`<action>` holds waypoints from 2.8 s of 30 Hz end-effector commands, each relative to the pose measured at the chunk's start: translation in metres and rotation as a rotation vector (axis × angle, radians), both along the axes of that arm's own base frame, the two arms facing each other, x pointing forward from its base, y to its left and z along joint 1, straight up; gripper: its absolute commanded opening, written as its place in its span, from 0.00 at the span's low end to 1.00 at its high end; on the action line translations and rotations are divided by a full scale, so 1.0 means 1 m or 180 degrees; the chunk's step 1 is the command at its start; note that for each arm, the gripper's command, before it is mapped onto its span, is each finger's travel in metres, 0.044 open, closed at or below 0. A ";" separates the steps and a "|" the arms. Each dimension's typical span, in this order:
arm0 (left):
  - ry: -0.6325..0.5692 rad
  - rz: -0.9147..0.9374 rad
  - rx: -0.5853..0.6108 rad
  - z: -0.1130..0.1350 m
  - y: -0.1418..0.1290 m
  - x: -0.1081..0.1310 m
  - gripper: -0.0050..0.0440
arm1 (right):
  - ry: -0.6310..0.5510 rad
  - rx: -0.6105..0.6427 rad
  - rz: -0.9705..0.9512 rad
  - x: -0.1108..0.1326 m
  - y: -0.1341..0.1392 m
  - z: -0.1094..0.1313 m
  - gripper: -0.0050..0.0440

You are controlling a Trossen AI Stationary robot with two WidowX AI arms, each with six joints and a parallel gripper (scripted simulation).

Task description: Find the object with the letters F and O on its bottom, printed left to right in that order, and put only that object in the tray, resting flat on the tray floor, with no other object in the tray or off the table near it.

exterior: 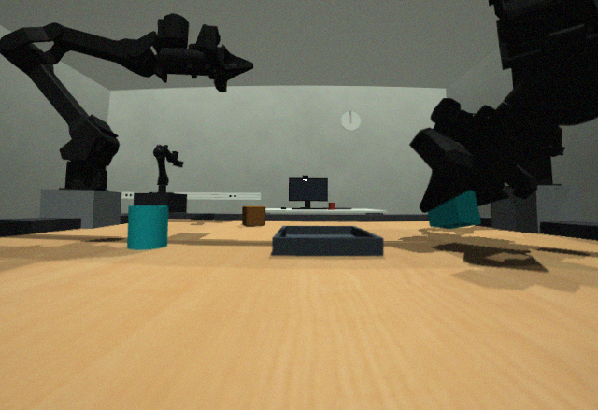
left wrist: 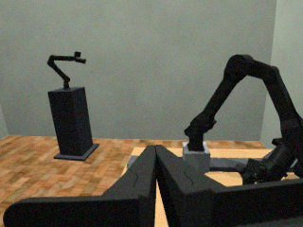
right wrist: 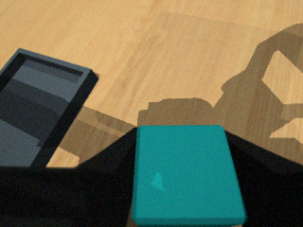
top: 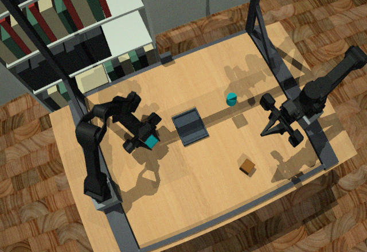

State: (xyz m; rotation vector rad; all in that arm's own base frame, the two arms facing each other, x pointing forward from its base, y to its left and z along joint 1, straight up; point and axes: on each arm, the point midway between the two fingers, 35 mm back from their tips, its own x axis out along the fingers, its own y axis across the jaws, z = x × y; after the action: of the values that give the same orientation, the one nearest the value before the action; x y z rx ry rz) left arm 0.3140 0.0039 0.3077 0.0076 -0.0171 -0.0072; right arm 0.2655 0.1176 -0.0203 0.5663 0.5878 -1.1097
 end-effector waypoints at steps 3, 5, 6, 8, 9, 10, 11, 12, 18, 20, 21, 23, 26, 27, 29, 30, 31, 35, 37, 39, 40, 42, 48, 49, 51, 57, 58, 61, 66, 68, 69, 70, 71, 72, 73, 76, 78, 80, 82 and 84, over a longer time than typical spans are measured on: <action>0.0011 0.0002 0.0028 -0.003 0.002 -0.003 0.00 | -0.0090 0.0263 0.0107 0.011 0.013 -0.004 0.45; 0.0015 0.0001 0.0030 -0.004 0.002 -0.003 0.00 | -0.0102 0.0302 0.0129 0.013 0.015 -0.005 0.45; 0.0020 0.0000 0.0032 -0.004 0.003 -0.003 0.00 | -0.0115 0.0340 0.0152 0.015 0.018 -0.007 0.45; 0.0029 -0.0001 0.0035 -0.006 0.003 -0.004 0.00 | -0.0140 0.0416 0.0199 0.019 0.022 -0.009 0.45; 0.0033 -0.0002 0.0037 -0.006 0.003 -0.004 0.00 | -0.0154 0.0454 0.0224 0.021 0.025 -0.010 0.45; 0.0038 -0.0003 0.0039 -0.007 0.003 -0.004 0.00 | -0.0168 0.0491 0.0248 0.023 0.027 -0.011 0.45; 0.0042 -0.0004 0.0041 -0.008 0.004 -0.004 0.00 | -0.0182 0.0528 0.0274 0.026 0.030 -0.012 0.45; 0.0047 -0.0005 0.0042 -0.009 0.004 -0.005 0.00 | -0.0197 0.0564 0.0299 0.028 0.032 -0.013 0.45; 0.0066 -0.0011 0.0049 -0.012 0.005 -0.006 0.00 | -0.0280 0.0744 0.0430 0.038 0.044 -0.016 0.45; 0.0068 -0.0013 0.0050 -0.012 0.005 -0.006 0.00 | -0.0296 0.0773 0.0451 0.040 0.046 -0.017 0.45; 0.0068 -0.0013 0.0050 -0.012 0.005 -0.006 0.00 | -0.0296 0.0773 0.0451 0.040 0.046 -0.017 0.45; 0.0071 -0.0018 0.0051 -0.013 0.005 -0.007 0.00 | -0.0333 0.0835 0.0496 0.044 0.051 -0.017 0.45; 0.0076 -0.0027 0.0052 -0.014 0.005 -0.007 0.00 | -0.0397 0.0937 0.0574 0.051 0.058 -0.018 0.45; 0.0078 -0.0030 0.0053 -0.015 0.005 -0.008 0.00 | -0.0419 0.0970 0.0601 0.053 0.060 -0.018 0.45; 0.0081 -0.0035 0.0054 -0.016 0.005 -0.008 0.00 | -0.0462 0.1030 0.0651 0.058 0.065 -0.018 0.45; 0.0083 -0.0037 0.0054 -0.016 0.005 -0.009 0.00 | -0.0482 0.1057 0.0675 0.060 0.067 -0.018 0.45; 0.0084 -0.0039 0.0054 -0.017 0.006 -0.009 0.00 | -0.0501 0.1083 0.0698 0.061 0.069 -0.018 0.45; 0.0089 -0.0048 0.0055 -0.018 0.006 -0.010 0.00 | -0.0570 0.1170 0.0776 0.068 0.075 -0.017 0.45; 0.0090 -0.0050 0.0055 -0.018 0.006 -0.010 0.00 | -0.0585 0.1187 0.0792 0.069 0.076 -0.017 0.45; 0.0090 -0.0052 0.0055 -0.018 0.006 -0.010 0.00 | -0.0599 0.1204 0.0807 0.071 0.078 -0.017 0.45; 0.0091 -0.0053 0.0055 -0.019 0.006 -0.010 0.00 | -0.0612 0.1219 0.0821 0.072 0.079 -0.017 0.45; 0.0092 -0.0056 0.0055 -0.019 0.006 -0.011 0.00 | -0.0635 0.1244 0.0845 0.074 0.081 -0.016 0.45; 0.0098 -0.0074 0.0050 -0.020 0.005 -0.012 0.00 | -0.0707 0.1328 0.0898 0.080 0.085 -0.016 0.45; 0.0099 -0.0078 0.0048 -0.021 0.005 -0.012 0.00 | -0.0723 0.1346 0.0909 0.082 0.085 -0.016 0.45; 0.0102 -0.0087 0.0044 -0.021 0.005 -0.012 0.00 | -0.0761 0.1386 0.0934 0.085 0.087 -0.015 0.45; 0.0109 -0.0109 0.0035 -0.023 0.004 -0.013 0.00 | -0.0855 0.1479 0.0995 0.094 0.091 -0.014 0.45; 0.0111 -0.0115 0.0032 -0.024 0.004 -0.014 0.00 | -0.0882 0.1504 0.1014 0.096 0.092 -0.014 0.45; 0.0118 -0.0135 0.0024 -0.025 0.003 -0.015 0.00 | -0.0975 0.1584 0.1075 0.104 0.095 -0.011 0.45; 0.0130 -0.0173 0.0007 -0.029 0.002 -0.017 0.00 | -0.1165 0.1724 0.1199 0.118 0.101 -0.006 0.45; 0.0135 -0.0189 0.0000 -0.030 0.002 -0.018 0.00 | -0.1246 0.1775 0.1252 0.124 0.102 -0.003 0.45; 0.0138 -0.0197 -0.0003 -0.030 0.001 -0.018 0.00 | -0.1288 0.1800 0.1278 0.127 0.103 -0.002 0.45; 0.0141 -0.0205 -0.0007 -0.031 0.001 -0.019 0.00 | -0.1330 0.1824 0.1306 0.130 0.104 0.000 0.45; 0.0141 -0.0205 -0.0007 -0.031 0.001 -0.019 0.00 | -0.1330 0.1824 0.1306 0.130 0.104 0.000 0.45; 0.0141 -0.0205 -0.0007 -0.031 0.001 -0.019 0.00 | -0.1330 0.1824 0.1306 0.130 0.104 0.000 0.45; 0.0143 -0.0213 -0.0010 -0.032 0.001 -0.019 0.00 | -0.1373 0.1846 0.1333 0.133 0.105 0.002 0.45; 0.0151 -0.0236 -0.0021 -0.034 0.000 -0.020 0.00 | -0.1504 0.1909 0.1417 0.141 0.107 0.007 0.45; 0.0156 -0.0251 -0.0028 -0.035 0.000 -0.021 0.00 | -0.1593 0.1946 0.1474 0.146 0.108 0.011 0.45; 0.0161 -0.0267 -0.0035 -0.036 -0.001 -0.022 0.00 | -0.1684 0.1979 0.1531 0.151 0.109 0.016 0.45; 0.0166 -0.0281 -0.0041 -0.038 -0.001 -0.023 0.00 | -0.1770 0.2007 0.1585 0.156 0.109 0.020 0.45; 0.0171 -0.0294 -0.0047 -0.039 -0.002 -0.023 0.00 | -0.1851 0.2029 0.1634 0.159 0.110 0.024 0.45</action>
State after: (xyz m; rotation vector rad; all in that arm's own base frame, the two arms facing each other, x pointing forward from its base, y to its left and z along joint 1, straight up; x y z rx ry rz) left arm 0.2934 0.0023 0.2708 0.0001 0.0360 -0.0942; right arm 0.4155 0.2256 -0.0103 1.1315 0.5596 -0.2861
